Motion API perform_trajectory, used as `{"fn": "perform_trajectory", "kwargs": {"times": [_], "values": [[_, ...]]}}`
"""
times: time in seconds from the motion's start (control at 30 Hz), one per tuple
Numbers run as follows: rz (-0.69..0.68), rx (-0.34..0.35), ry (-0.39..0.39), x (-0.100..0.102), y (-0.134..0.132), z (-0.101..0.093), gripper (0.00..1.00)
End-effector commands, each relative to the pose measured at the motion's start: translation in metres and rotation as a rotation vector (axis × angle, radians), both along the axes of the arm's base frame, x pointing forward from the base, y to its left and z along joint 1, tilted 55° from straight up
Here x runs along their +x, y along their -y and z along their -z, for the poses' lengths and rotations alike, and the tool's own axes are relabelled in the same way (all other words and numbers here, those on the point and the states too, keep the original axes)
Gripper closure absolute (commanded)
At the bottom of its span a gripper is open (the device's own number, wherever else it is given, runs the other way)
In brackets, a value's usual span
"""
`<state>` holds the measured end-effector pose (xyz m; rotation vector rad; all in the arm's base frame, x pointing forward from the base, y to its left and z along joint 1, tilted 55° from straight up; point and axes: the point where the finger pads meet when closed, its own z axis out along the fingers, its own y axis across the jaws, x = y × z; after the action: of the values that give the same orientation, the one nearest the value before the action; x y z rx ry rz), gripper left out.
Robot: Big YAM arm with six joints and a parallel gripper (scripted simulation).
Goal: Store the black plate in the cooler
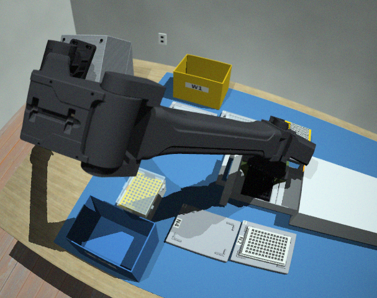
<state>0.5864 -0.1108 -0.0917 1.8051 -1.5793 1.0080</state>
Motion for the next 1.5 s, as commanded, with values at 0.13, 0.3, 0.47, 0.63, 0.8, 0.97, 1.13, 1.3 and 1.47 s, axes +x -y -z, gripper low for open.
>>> {"fn": "perform_trajectory", "kwargs": {"times": [0.13,0.3,0.47,0.63,0.8,0.97,1.13,1.3,1.47], "values": [[0.010,0.004,0.008,0.0058,0.0077,-0.0029,1.00],[0.011,0.005,0.009,0.0060,0.0075,-0.0020,1.00],[0.012,0.005,0.006,0.0042,0.0074,-0.0013,1.00],[0.013,0.005,0.007,0.0042,0.0073,-0.0005,1.00],[0.014,0.005,0.010,0.0049,0.0071,-0.0013,1.00],[0.014,0.005,0.010,0.0051,0.0071,-0.0010,1.00],[0.015,0.005,0.012,0.0058,0.0069,-0.0014,1.00],[0.015,0.005,0.011,0.0055,0.0069,-0.0014,1.00],[0.016,0.005,0.010,0.0047,0.0069,-0.0009,1.00]]}}
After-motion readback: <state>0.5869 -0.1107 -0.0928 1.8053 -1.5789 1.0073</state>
